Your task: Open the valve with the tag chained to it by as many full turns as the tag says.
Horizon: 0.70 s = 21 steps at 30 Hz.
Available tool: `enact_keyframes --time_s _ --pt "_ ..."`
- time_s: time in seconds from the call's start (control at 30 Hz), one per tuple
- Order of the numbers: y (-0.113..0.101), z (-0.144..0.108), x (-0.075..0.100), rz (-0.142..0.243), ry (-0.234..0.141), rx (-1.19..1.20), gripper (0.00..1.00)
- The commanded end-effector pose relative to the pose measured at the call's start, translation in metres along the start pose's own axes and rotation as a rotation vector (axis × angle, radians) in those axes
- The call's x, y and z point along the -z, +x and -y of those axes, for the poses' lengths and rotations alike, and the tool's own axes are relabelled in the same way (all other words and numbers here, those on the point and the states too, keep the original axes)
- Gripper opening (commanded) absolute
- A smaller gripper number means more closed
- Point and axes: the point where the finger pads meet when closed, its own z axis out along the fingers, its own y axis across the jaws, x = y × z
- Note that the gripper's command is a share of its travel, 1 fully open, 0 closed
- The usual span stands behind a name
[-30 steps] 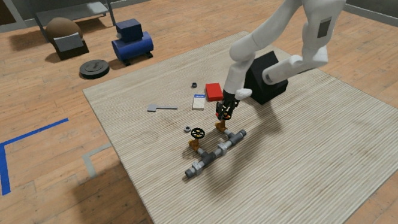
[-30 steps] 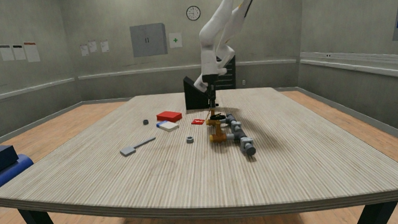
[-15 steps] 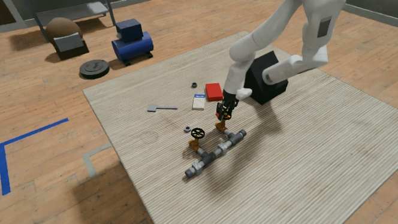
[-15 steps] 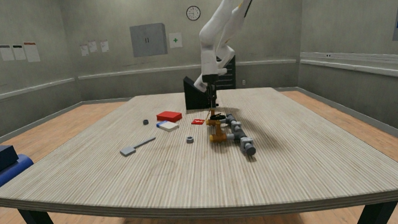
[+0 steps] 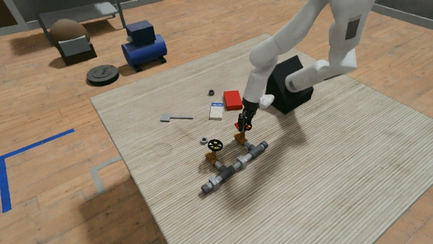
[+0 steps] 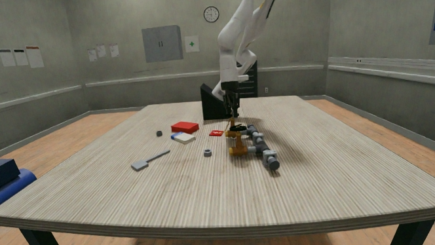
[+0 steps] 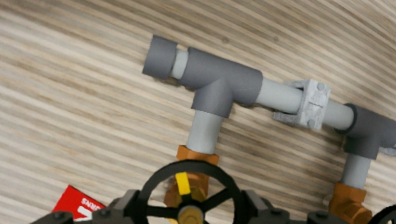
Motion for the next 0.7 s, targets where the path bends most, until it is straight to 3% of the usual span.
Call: enact_keyframes --time_s 0.0,0.67 --pt "-0.0004 -0.0003 0.0002 0.002 -0.005 0.107 0.67" --pt "-0.0004 -0.0003 0.0002 0.004 -0.004 0.754 0.67"
